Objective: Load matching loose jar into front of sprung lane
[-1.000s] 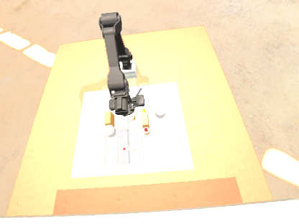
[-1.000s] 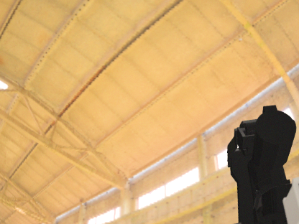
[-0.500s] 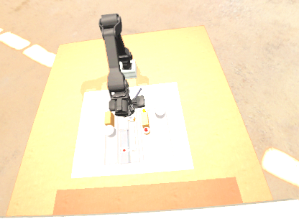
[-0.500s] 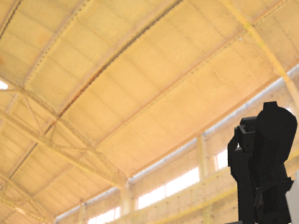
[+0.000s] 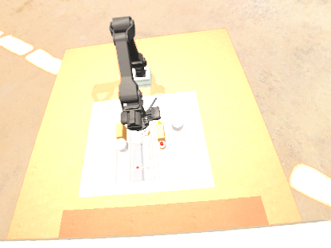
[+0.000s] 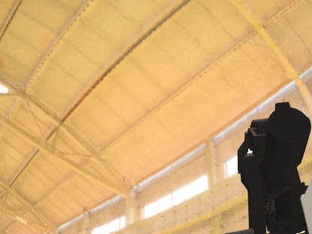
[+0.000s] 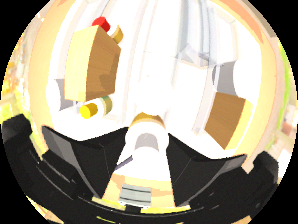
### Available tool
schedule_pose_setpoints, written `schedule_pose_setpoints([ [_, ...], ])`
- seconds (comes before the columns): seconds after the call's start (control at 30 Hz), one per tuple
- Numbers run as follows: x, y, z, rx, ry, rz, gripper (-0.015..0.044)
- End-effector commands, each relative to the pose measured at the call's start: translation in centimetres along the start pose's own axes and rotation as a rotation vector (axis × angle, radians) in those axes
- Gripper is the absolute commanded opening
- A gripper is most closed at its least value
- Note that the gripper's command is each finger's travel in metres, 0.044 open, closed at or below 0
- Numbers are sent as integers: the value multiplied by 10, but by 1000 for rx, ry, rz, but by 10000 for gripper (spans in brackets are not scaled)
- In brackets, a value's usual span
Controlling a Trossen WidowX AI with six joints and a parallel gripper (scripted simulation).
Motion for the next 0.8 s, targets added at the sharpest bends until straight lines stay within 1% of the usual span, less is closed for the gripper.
schedule_pose_setpoints([
  [0.0,6,10,-1,2,-6,-36,0],
  [0.77,7,17,-1,2,-6,-37,0],
])
Point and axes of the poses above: the point midway between the two fingers, 35 mm back from their tips, its own x axis back along the fingers, its own z axis across the jaws, y = z × x, the point moved 4 cm from there along x, back along the fingers, and after that the axes turned 4 degrees about x, right-handed, at the moved point
